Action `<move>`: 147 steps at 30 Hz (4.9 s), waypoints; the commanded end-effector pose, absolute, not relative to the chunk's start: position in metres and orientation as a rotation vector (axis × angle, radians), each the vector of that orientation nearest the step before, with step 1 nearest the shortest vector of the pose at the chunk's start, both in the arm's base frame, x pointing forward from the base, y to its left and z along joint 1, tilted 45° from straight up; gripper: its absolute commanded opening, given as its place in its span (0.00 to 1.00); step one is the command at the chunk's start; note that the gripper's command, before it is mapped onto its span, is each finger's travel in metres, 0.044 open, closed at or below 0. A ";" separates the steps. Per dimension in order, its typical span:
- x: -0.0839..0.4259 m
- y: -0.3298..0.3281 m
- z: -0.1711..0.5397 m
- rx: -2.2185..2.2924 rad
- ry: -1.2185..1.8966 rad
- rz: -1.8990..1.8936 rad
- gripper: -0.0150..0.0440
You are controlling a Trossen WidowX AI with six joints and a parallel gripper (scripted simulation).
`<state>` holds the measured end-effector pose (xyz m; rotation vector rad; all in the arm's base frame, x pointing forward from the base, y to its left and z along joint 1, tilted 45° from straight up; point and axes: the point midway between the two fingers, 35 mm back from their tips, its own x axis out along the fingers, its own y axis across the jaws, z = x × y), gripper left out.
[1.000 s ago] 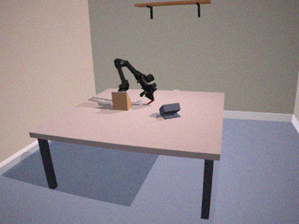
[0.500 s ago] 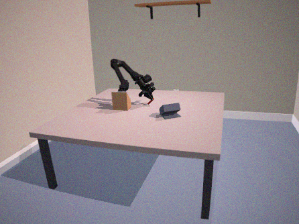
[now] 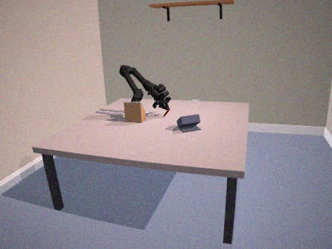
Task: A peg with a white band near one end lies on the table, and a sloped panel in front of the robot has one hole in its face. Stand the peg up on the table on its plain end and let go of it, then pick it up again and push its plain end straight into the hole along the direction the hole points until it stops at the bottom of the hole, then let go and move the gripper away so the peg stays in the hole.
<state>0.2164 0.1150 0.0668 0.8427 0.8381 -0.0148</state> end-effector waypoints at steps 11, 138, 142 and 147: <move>0.207 0.115 0.070 0.839 0.726 -0.065 0.34; 0.164 0.125 0.069 0.812 0.282 -0.248 0.47; 0.164 0.125 0.069 0.812 0.282 -0.248 0.47; 0.164 0.125 0.069 0.812 0.282 -0.248 0.47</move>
